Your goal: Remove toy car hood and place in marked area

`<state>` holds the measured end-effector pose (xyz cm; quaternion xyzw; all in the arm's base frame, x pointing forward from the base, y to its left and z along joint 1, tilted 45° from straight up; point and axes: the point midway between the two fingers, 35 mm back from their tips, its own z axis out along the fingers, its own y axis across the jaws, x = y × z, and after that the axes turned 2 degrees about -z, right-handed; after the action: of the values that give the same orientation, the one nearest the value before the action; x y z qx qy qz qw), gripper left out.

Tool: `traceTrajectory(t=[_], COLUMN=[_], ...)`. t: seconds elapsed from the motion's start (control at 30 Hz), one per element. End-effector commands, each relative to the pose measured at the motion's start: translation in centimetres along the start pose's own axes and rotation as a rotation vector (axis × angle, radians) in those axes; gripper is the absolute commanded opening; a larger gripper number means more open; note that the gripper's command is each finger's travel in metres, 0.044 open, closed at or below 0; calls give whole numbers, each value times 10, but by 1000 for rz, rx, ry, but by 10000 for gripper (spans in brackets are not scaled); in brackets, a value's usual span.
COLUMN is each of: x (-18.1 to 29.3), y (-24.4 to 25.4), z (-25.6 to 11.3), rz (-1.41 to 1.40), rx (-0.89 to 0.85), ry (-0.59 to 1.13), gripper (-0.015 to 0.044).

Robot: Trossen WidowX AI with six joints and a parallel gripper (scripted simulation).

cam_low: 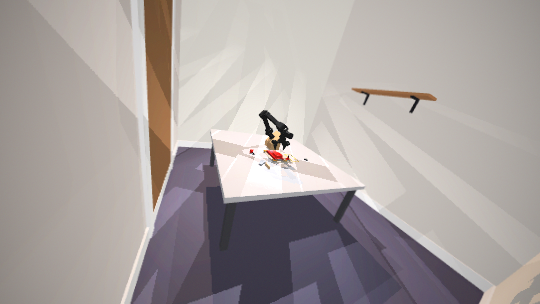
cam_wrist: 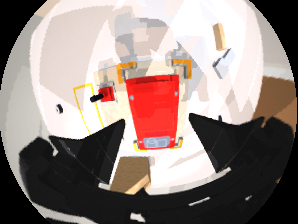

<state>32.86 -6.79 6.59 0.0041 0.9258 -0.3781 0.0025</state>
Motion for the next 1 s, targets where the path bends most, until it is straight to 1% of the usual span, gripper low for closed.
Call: traceTrajectory(t=[0.0, 0.97], x=[3, 2], y=[1, 0], z=[7, 33], rz=[-11, -11], rx=[5, 7], ry=[10, 10], gripper=[440, 440])
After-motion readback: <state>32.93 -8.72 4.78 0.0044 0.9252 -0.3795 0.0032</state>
